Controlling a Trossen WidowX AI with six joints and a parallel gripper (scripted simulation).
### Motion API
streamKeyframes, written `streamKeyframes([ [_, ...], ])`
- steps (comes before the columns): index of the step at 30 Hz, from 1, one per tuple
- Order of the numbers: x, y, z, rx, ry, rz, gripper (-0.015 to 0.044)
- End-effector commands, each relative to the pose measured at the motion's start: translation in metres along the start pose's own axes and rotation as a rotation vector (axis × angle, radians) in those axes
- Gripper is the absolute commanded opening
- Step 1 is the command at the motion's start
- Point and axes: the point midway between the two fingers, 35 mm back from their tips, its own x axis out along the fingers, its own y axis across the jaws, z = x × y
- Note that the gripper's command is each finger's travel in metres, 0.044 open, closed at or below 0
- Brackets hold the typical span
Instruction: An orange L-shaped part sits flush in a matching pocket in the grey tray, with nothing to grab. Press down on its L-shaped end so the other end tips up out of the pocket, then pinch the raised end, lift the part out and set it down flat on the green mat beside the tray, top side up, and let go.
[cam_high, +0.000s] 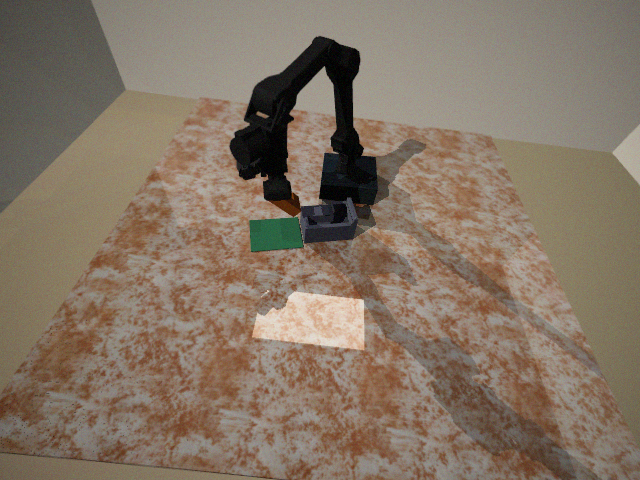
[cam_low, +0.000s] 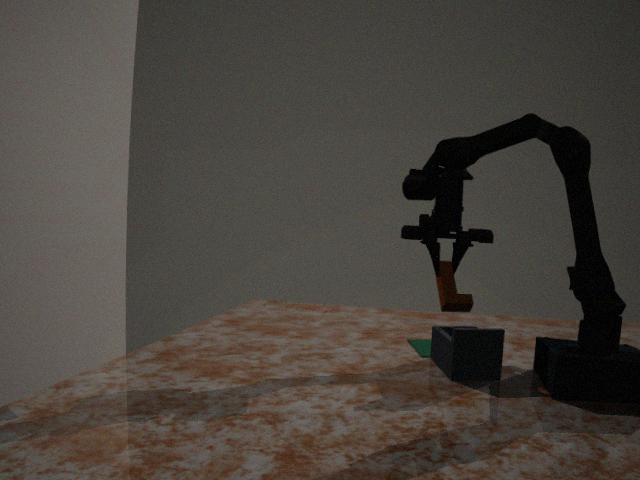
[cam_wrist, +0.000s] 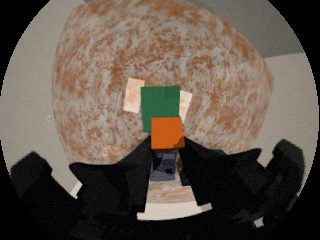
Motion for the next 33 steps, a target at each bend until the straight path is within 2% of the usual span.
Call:
streamKeyframes([
  [1,0.003,-0.002,0.015,-0.005,0.006,-0.009,0.0],
  [33,0.043,-0.003,0.021,-0.005,0.005,-0.01,0.0],
])
